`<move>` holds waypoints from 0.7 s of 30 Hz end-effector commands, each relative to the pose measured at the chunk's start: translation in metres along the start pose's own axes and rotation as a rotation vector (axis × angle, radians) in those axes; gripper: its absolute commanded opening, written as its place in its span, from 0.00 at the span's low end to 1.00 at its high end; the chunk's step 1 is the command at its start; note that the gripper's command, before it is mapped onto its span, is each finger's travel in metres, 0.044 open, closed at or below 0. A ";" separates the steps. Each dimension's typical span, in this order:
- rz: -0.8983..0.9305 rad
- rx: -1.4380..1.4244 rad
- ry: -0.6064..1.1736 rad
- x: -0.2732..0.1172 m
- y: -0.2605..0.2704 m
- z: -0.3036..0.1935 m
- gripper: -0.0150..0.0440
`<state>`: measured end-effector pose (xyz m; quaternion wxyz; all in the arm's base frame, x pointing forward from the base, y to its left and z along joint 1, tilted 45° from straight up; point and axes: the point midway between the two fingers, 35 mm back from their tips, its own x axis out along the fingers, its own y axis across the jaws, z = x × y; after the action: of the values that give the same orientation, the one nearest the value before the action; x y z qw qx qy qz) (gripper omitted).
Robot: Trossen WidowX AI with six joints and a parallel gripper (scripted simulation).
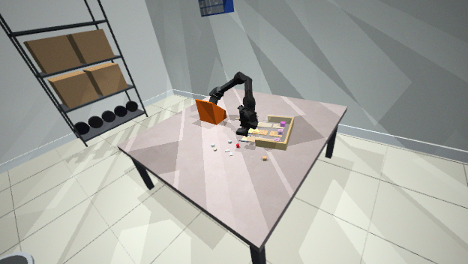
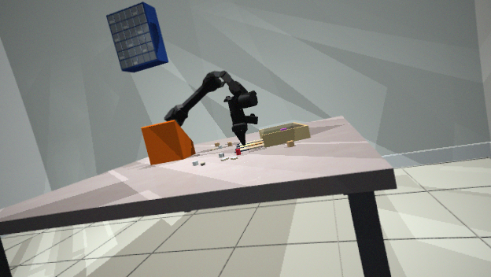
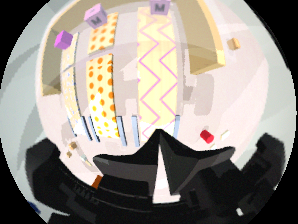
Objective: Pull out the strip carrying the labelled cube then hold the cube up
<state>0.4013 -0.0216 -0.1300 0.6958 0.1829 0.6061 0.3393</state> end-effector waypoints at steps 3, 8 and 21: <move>0.007 0.011 0.001 0.012 0.001 -0.003 0.25; 0.007 0.011 0.001 0.013 0.001 -0.003 0.25; 0.008 0.011 0.001 0.014 0.001 -0.003 0.25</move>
<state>0.3989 -0.0127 -0.1389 0.6936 0.1852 0.6077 0.3397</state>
